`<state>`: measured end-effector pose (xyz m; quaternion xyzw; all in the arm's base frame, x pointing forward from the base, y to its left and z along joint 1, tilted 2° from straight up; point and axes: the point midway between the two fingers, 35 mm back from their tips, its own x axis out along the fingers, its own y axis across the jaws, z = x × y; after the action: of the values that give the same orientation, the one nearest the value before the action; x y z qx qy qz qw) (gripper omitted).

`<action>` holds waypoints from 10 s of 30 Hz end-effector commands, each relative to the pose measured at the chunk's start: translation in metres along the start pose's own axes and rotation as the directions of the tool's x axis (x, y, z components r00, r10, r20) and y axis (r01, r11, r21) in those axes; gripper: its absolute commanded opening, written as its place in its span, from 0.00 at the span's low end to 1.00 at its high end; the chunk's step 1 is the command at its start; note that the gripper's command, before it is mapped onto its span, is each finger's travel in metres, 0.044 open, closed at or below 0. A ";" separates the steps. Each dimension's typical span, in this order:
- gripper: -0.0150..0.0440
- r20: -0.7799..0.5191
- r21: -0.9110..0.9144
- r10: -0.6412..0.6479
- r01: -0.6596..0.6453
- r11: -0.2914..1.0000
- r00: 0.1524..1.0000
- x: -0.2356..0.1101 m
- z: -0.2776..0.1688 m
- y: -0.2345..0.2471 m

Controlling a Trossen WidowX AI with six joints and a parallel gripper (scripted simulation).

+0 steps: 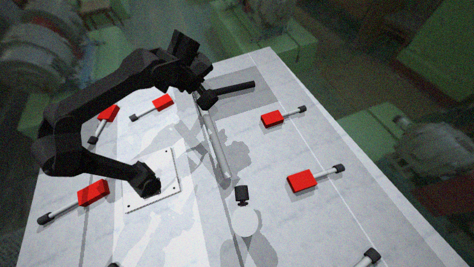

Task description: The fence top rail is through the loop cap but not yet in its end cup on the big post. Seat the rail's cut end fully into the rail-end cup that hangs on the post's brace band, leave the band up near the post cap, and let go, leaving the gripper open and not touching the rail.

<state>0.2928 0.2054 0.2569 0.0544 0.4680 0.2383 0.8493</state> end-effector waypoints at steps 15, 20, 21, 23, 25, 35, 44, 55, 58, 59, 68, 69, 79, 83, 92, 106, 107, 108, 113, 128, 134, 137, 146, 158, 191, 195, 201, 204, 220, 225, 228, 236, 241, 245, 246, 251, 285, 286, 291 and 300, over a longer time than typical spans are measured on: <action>1.00 -0.042 0.077 -0.455 0.457 0.886 0.890 -0.096 -0.046 -0.154; 1.00 -0.043 0.008 -0.461 0.462 0.887 0.886 -0.097 -0.045 -0.161; 1.00 -0.044 -0.037 -0.466 0.464 0.885 0.884 -0.098 -0.045 -0.166; 1.00 -0.042 -0.155 -0.474 0.463 0.873 0.879 -0.100 -0.043 -0.179; 1.00 -0.045 -0.293 -0.489 0.456 0.840 0.871 -0.104 -0.043 -0.194; 1.00 -0.061 -0.846 -0.554 0.251 0.470 0.830 -0.130 -0.053 -0.272; 1.00 -0.067 -0.953 -0.578 0.118 0.277 0.814 -0.143 -0.063 -0.300; 1.00 -0.067 -0.953 -0.578 0.118 0.277 0.814 -0.143 -0.063 -0.300; 1.00 -0.067 -0.953 -0.578 0.118 0.277 0.814 -0.143 -0.063 -0.300; 1.00 -0.067 -0.953 -0.578 0.118 0.277 0.814 -0.143 -0.063 -0.300; 1.00 -0.067 -0.953 -0.578 0.118 0.277 0.814 -0.126 -0.074 -0.308; 1.00 -0.067 -0.953 -0.578 0.118 0.277 0.814 -0.121 -0.077 -0.311; 1.00 -0.067 -0.954 -0.578 0.119 0.277 0.814 -0.109 -0.085 -0.317; 1.00 -0.067 -0.954 -0.578 0.119 0.277 0.814 -0.104 -0.085 -0.321; 1.00 -0.066 -0.954 -0.578 0.119 0.277 0.813 -0.092 -0.085 -0.330; 1.00 -0.065 -0.954 -0.578 0.120 0.276 0.813 -0.074 -0.086 -0.343; 1.00 -0.065 -0.954 -0.578 0.120 0.276 0.813 -0.072 -0.087 -0.344; 1.00 -0.065 -0.954 -0.578 0.120 0.276 0.813 -0.071 -0.087 -0.345; 1.00 -0.065 -0.954 -0.578 0.120 0.276 0.813 -0.064 -0.088 -0.349; 0.78 -0.064 -0.954 -0.578 0.121 0.276 0.813 -0.054 -0.089 -0.355; 0.51 -0.064 -0.954 -0.578 0.121 0.276 0.813 -0.054 -0.089 -0.355; 0.38 -0.064 -0.954 -0.578 0.121 0.276 0.813 -0.054 -0.089 -0.355; 0.25 -0.059 -0.963 -0.563 0.101 0.248 0.824 -0.056 -0.092 -0.353; 0.25 -0.050 -0.979 -0.531 0.063 0.192 0.846 -0.058 -0.098 -0.350; 0.25 -0.041 -0.998 -0.453 -0.017 0.057 0.891 -0.065 -0.113 -0.344; 0.25 -0.042 -0.997 -0.462 -0.009 0.072 0.886 -0.064 -0.111 -0.345; 0.25 -0.043 -0.996 -0.474 0.002 0.094 0.880 -0.063 -0.109 -0.345; 0.25 -0.043 -0.995 -0.476 0.004 0.097 0.879 -0.063 -0.109 -0.345; 0.48 -0.046 -0.996 -0.470 -0.002 0.094 0.882 -0.063 -0.110 -0.345; 0.70 -0.046 -0.996 -0.470 -0.002 0.094 0.882 -0.063 -0.110 -0.344; 0.83 -0.046 -0.996 -0.468 -0.003 0.091 0.882 -0.065 -0.106 -0.337; 1.00 -0.042 -0.997 -0.460 -0.007 0.076 0.887 -0.074 -0.087 -0.298; 1.00 -0.041 -0.997 -0.460 -0.007 0.075 0.887 -0.075 -0.086 -0.295; 1.00 -0.041 -0.997 -0.460 -0.007 0.075 0.887 -0.075 -0.086 -0.295; 1.00 -0.048 -0.996 -0.454 -0.008 0.089 0.890 -0.072 -0.089 -0.296; 1.00 -0.057 -0.919 -0.453 0.130 0.372 0.890 -0.073 -0.073 -0.267; 1.00 -0.042 0.076 -0.455 0.457 0.886 0.889 -0.098 -0.045 -0.153; 1.00 -0.042 0.076 -0.455 0.457 0.886 0.889 -0.098 -0.045 -0.153; 1.00 -0.042 0.076 -0.455 0.457 0.886 0.889 -0.098 -0.045 -0.153; 1.00 -0.109 0.282 -0.436 0.449 0.848 0.893 -0.082 -0.047 -0.152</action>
<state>0.2672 0.0224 0.2521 0.0108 0.4998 -0.0038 0.8661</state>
